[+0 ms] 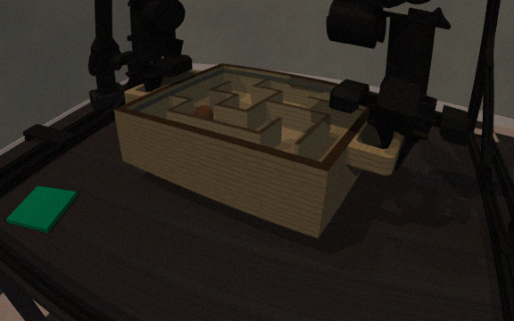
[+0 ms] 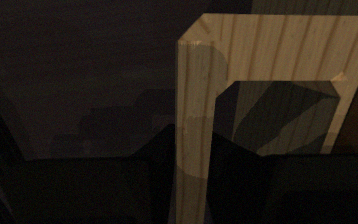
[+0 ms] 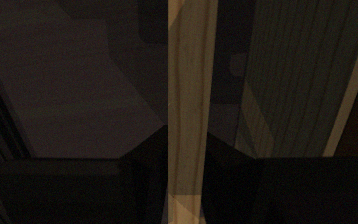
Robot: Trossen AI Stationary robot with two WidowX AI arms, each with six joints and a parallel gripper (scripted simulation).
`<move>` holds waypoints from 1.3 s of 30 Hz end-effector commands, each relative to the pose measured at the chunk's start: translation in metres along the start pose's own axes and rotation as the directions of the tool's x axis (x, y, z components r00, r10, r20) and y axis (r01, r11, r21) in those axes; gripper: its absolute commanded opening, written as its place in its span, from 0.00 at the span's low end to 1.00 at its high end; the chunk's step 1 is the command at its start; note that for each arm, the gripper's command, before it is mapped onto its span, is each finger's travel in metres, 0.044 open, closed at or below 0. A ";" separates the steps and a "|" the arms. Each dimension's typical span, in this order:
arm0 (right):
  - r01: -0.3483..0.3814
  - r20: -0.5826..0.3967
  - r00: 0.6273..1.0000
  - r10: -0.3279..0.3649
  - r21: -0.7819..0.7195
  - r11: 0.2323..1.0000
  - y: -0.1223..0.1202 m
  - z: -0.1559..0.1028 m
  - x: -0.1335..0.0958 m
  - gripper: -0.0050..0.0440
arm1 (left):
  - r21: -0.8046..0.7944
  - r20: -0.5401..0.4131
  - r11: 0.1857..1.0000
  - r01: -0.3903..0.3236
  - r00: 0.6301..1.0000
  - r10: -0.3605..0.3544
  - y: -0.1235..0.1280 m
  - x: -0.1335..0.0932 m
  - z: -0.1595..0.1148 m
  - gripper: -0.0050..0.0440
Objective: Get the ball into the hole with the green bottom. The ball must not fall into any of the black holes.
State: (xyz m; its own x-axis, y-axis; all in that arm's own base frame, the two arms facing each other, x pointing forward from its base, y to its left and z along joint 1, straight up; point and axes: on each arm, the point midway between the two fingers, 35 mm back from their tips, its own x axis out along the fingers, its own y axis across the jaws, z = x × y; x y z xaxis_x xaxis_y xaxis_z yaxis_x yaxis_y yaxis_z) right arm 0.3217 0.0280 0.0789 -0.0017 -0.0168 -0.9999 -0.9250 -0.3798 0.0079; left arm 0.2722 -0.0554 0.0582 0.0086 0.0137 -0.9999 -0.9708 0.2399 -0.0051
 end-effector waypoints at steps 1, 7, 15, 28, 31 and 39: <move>-0.005 0.021 1.000 0.005 -0.002 1.000 -0.003 -0.002 -0.004 0.14 | -0.002 -0.022 1.000 0.008 1.000 -0.008 0.003 0.004 0.001 0.14; -0.012 0.045 0.999 0.012 -0.002 1.000 -0.003 -0.003 -0.005 0.14 | -0.002 -0.045 1.000 0.015 0.999 -0.015 0.003 0.006 0.002 0.14; 0.005 0.007 1.000 -0.005 -0.002 1.000 -0.003 -0.001 -0.001 0.14 | -0.002 -0.008 1.000 -0.003 1.000 0.003 0.003 0.001 0.001 0.14; 0.028 -0.009 1.000 -0.029 -0.002 1.000 -0.002 0.000 0.004 0.14 | -0.002 0.008 1.000 -0.026 1.000 0.026 0.002 -0.005 0.000 0.14; 0.034 0.010 0.999 -0.034 -0.002 0.999 -0.002 -0.001 0.005 0.14 | -0.002 -0.010 1.000 -0.031 0.999 0.031 0.001 -0.006 0.001 0.14; 0.029 0.034 0.999 -0.029 -0.002 1.000 -0.002 -0.002 0.005 0.14 | -0.002 -0.034 1.000 -0.027 0.999 0.027 0.002 -0.004 0.002 0.14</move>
State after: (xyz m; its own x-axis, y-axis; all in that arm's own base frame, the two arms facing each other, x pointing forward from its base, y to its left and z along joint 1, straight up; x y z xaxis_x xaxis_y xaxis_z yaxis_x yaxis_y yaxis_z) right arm 0.3239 0.0260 0.0727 0.0138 0.0369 -0.9992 -0.9247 -0.3798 -0.0268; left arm 0.2717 -0.0525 0.0636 -0.0275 -0.0221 -0.9994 -0.9707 0.2393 0.0215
